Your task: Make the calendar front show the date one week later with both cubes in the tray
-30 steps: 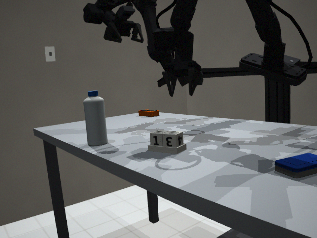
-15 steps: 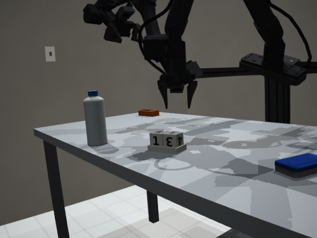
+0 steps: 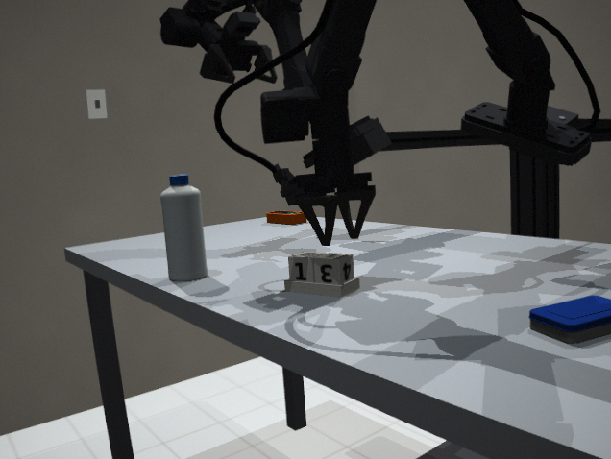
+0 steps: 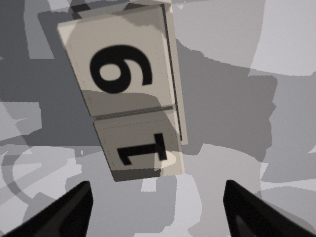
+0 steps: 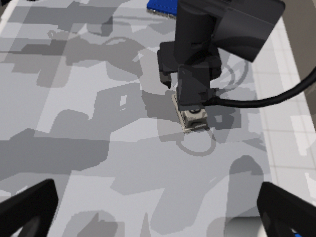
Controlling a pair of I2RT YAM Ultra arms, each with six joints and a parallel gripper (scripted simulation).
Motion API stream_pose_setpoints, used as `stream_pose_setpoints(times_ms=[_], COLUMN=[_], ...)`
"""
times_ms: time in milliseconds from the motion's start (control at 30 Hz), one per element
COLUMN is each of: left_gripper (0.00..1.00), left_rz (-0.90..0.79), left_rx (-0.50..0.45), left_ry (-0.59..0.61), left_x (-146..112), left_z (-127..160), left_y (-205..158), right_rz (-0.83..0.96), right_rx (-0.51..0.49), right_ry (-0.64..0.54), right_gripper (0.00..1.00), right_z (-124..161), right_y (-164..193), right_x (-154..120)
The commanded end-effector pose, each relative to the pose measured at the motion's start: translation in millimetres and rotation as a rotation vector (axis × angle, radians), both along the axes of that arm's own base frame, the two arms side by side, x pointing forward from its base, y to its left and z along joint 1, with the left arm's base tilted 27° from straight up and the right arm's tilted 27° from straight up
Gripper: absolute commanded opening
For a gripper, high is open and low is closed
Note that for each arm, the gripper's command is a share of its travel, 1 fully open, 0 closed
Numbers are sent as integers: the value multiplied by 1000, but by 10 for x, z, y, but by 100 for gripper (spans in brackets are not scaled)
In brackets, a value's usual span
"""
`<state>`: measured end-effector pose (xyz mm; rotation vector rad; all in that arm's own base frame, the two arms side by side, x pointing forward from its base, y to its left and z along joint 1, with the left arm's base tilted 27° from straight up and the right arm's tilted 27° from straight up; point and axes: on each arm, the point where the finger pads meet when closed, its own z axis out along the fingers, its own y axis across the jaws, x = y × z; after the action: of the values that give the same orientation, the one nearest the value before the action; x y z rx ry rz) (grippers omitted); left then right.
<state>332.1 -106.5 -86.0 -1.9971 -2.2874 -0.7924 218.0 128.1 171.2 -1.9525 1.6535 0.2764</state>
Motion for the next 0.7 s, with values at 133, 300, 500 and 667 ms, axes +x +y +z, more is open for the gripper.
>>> stream_pose_setpoints(times_ms=[133, 300, 500, 667], left_gripper=[70, 69, 62, 62], left_rz=[133, 136, 129, 128], left_rx=[-104, -111, -106, -113], left_ry=[-58, -53, -46, -57], left_x=[170, 211, 322, 381], left_z=[-95, -209, -409, -418], left_y=[-49, -25, 13, 21], right_rz=[38, 38, 38, 38], right_rx=[35, 35, 35, 35], right_ry=[-3, -3, -3, -3], right_gripper=[100, 100, 100, 100], right_z=[77, 77, 77, 77], right_y=[99, 99, 99, 99], right_x=[-46, -46, -46, -46])
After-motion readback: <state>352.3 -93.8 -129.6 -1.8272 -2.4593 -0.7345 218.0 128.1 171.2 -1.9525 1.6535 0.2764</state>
